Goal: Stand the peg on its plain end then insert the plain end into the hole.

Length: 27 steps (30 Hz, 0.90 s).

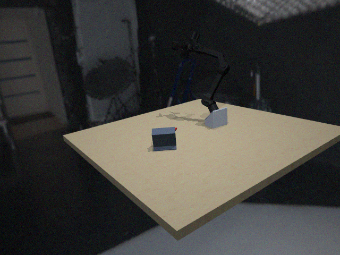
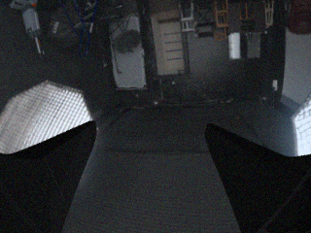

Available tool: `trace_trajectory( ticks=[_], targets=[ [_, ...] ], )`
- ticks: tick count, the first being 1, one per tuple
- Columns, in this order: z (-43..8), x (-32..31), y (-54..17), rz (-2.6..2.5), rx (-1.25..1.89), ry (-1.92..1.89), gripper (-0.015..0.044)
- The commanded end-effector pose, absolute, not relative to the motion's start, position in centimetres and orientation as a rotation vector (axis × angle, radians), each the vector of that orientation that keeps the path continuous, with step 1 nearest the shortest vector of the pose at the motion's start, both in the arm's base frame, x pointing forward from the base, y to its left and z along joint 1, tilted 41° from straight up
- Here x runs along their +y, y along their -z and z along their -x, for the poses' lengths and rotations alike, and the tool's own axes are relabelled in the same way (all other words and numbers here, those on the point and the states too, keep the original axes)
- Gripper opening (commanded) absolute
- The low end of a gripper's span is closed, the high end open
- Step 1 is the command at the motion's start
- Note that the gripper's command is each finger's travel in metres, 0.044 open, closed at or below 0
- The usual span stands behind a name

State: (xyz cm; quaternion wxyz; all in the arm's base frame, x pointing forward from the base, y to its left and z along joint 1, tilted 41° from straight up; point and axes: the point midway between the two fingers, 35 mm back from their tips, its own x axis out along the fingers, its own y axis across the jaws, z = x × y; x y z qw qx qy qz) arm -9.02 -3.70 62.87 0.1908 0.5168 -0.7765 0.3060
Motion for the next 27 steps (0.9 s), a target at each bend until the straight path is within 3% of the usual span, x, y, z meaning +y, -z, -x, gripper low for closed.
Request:
trace_trajectory(
  ticks=[1, 27],
  targets=[
    [9.0, -3.8, -62.9, -1.452, -2.182, -0.856, 0.0426],
    [1.4, -15.0, -59.5, -1.557, -2.051, -0.092, 0.044]
  ],
)
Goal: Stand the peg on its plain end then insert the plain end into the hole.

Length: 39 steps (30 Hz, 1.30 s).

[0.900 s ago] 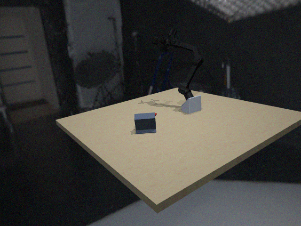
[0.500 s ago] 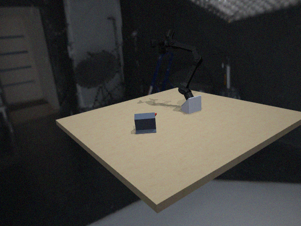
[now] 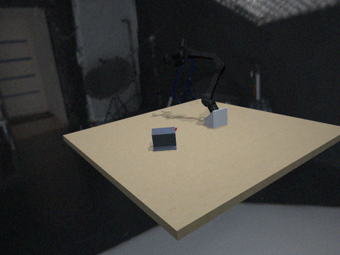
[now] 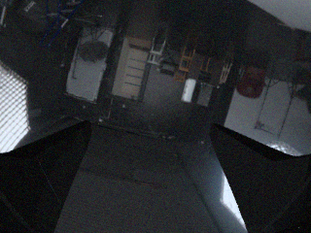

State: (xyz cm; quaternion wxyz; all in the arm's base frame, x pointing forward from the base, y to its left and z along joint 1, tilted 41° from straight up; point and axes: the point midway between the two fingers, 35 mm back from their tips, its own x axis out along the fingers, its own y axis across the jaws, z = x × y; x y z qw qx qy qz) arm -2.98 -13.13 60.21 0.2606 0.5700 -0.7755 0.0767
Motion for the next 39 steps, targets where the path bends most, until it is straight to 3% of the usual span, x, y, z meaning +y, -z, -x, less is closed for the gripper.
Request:
trace_trajectory(
  ticks=[1, 23, 39],
  targets=[
    [1.1, -15.4, -59.3, -1.558, -2.04, -0.055, 0.044],
    [-7.6, -22.9, -52.8, -1.524, -1.613, 0.66, 0.044],
    [-13.6, -24.5, -48.7, -1.417, -1.191, 0.905, 0.044]
  ],
)
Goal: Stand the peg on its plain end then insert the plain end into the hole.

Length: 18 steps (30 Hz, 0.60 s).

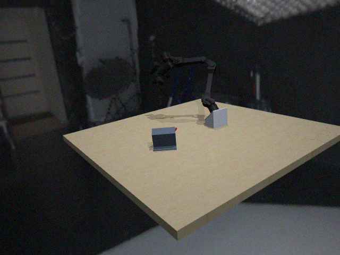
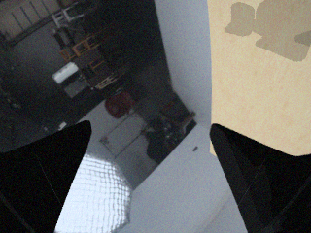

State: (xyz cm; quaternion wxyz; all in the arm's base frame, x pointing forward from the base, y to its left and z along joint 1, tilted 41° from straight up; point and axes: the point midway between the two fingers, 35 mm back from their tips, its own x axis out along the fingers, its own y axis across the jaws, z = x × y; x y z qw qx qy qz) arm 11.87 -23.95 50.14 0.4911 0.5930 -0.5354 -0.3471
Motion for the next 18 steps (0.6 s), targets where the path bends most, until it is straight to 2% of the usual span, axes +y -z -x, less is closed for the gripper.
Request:
trace_trajectory(
  ticks=[1, 18],
  targets=[
    [-14.0, -24.7, -48.3, -1.407, -1.164, 0.924, 0.044],
    [-20.4, -25.7, -41.6, -1.202, -0.668, 1.157, 0.044]
  ],
)
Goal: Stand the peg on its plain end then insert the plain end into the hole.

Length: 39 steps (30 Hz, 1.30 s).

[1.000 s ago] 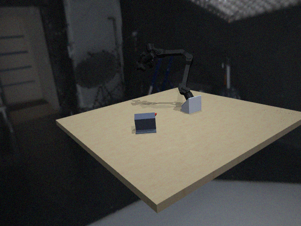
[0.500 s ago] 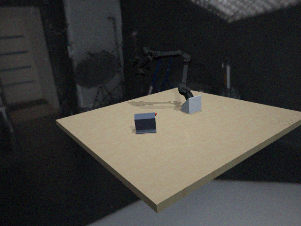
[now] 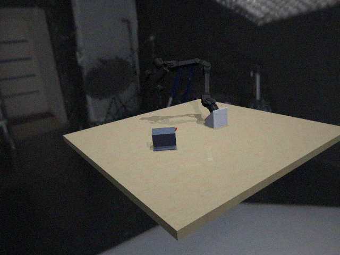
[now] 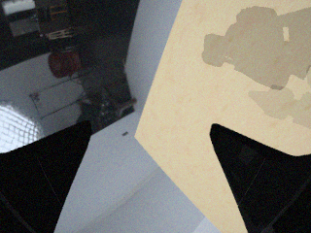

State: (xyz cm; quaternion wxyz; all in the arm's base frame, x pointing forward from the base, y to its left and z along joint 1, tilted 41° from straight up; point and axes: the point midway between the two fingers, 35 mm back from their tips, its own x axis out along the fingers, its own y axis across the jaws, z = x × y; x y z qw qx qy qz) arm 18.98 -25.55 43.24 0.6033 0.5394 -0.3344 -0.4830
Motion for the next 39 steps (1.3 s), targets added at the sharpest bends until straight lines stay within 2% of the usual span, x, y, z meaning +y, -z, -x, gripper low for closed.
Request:
trace_trajectory(
  ticks=[1, 20, 39],
  targets=[
    [-20.7, -25.7, -41.2, -1.188, -0.64, 1.164, 0.044],
    [-26.3, -24.7, -33.3, -0.875, -0.077, 1.26, 0.044],
    [-29.8, -21.9, -25.5, -0.496, 0.472, 1.202, 0.044]
  ],
)
